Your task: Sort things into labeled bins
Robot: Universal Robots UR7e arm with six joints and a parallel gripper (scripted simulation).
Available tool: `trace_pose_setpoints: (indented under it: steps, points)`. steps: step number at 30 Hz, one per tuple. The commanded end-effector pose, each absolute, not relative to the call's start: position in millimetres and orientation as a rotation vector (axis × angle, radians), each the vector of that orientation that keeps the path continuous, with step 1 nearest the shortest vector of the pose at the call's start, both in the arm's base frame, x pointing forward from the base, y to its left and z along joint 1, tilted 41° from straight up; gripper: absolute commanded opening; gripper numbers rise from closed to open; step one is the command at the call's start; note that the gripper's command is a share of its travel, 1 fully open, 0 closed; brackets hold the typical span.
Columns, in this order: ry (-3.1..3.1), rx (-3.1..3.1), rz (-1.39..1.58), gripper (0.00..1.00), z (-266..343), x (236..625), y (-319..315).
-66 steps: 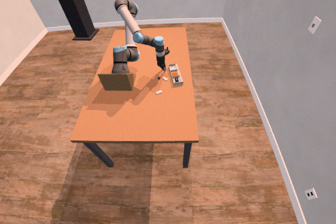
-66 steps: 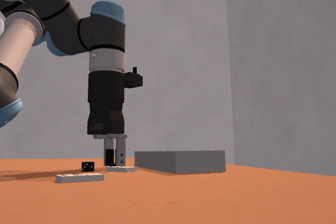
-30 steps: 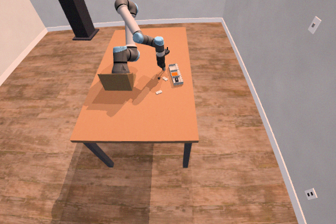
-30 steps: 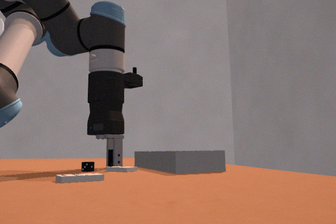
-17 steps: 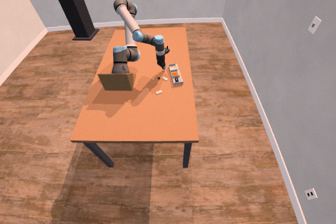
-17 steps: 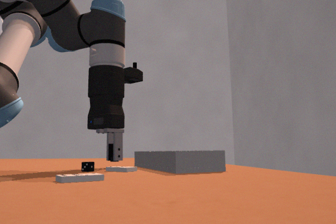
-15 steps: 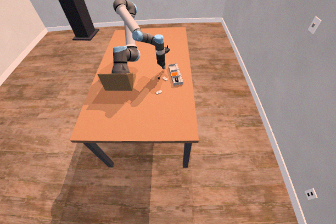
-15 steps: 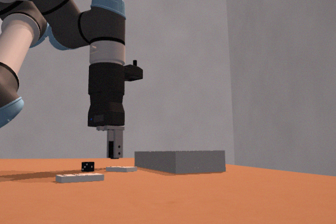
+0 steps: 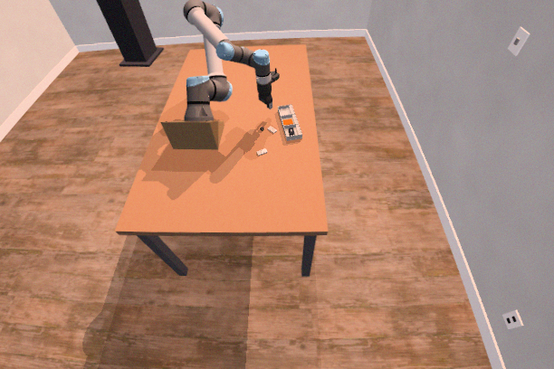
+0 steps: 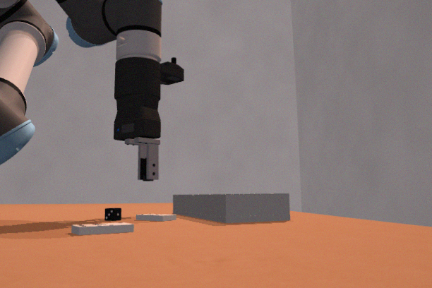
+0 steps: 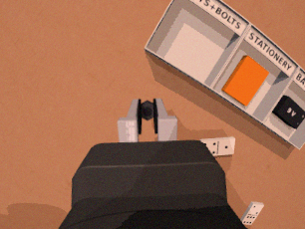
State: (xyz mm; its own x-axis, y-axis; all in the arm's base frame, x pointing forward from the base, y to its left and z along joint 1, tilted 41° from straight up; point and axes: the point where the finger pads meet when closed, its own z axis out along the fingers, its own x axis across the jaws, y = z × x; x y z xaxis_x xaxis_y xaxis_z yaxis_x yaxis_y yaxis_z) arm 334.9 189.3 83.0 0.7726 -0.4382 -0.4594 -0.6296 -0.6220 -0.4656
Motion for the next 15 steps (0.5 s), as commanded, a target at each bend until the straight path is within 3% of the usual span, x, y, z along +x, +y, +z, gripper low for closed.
trace_pose_setpoints:
  steps: [1, 15]
  points:
    - [0.792, -2.339, 0.404, 0.34, 86.7, 334.4, 186.0]
    - [0.792, -2.339, 0.404, 0.34, 81.1, 333.9, 190.9]
